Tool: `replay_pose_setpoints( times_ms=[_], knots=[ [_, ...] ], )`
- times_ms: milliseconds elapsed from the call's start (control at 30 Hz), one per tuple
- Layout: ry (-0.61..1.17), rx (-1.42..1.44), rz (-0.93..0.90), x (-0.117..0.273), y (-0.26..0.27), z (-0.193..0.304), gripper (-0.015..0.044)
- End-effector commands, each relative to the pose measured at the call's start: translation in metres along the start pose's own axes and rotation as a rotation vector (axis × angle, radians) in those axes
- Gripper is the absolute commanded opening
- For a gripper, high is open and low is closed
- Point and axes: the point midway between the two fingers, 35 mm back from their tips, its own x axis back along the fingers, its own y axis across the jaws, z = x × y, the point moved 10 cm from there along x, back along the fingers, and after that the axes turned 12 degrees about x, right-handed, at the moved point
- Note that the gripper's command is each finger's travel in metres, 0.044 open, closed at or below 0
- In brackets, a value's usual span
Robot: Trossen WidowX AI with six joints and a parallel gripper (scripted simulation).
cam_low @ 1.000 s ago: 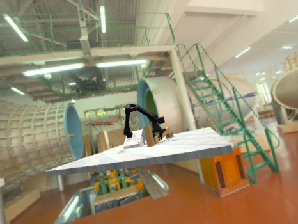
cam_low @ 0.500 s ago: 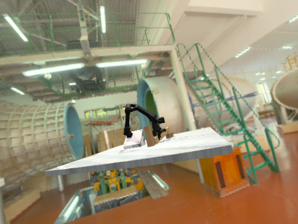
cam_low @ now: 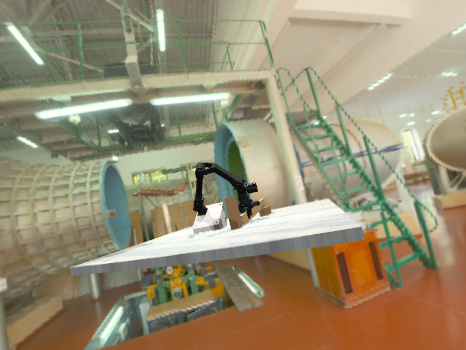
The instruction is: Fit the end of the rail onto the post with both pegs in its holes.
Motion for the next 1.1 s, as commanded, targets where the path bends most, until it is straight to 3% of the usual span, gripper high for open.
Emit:
replay_pose_setpoints(
  times_ms=[0, 1067],
  knots=[
    [0.004, 0.001, 0.0, 0.002, 0.0, -0.001, 0.0],
    [0.004, 0.001, 0.0, 0.018, -0.003, 0.0, 0.0]
  ],
)
